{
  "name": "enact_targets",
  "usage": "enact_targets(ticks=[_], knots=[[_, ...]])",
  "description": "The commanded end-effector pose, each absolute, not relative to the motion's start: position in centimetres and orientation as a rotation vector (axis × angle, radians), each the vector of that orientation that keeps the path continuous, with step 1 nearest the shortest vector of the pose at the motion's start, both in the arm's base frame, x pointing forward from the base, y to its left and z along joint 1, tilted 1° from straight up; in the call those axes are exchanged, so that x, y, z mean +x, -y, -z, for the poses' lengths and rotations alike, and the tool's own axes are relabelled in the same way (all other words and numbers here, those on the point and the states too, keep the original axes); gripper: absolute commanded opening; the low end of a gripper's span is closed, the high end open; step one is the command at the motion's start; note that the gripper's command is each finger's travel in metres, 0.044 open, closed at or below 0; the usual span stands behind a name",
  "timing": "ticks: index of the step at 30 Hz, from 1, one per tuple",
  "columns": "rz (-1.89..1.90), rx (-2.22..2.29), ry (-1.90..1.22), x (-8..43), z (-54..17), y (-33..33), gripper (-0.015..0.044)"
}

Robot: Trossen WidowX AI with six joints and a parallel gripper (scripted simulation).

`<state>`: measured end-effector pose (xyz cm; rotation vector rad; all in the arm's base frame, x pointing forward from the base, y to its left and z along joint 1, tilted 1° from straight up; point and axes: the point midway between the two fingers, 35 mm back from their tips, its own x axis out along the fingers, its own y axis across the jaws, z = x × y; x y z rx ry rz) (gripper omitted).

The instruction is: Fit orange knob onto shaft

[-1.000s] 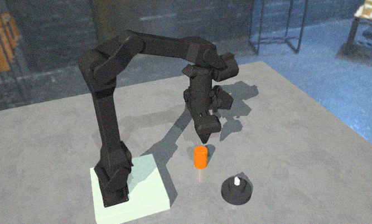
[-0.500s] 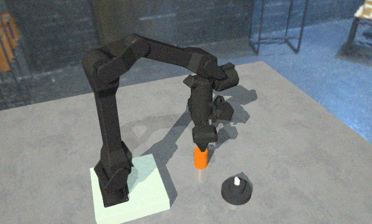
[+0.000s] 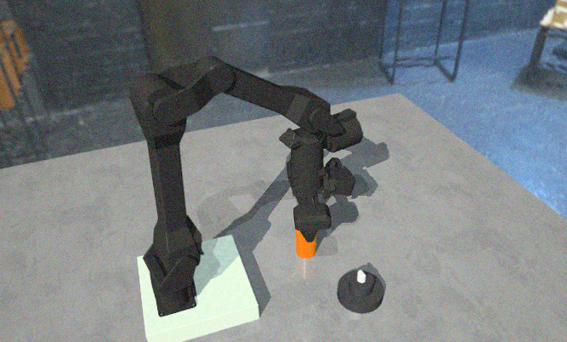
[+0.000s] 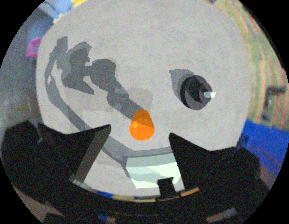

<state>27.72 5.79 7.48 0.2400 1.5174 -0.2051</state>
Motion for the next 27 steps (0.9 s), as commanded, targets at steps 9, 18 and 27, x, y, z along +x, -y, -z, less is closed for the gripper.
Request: enact_targets(ticks=[9, 18, 27], knots=[[0.214, 0.238, -1.520, 27.9, -5.4, -5.7, 0.0440], [0.214, 0.238, -1.520, 27.9, -4.0, -5.8, 0.0440], [0.214, 0.238, -1.520, 27.9, -2.5, -5.8, 0.0440]])
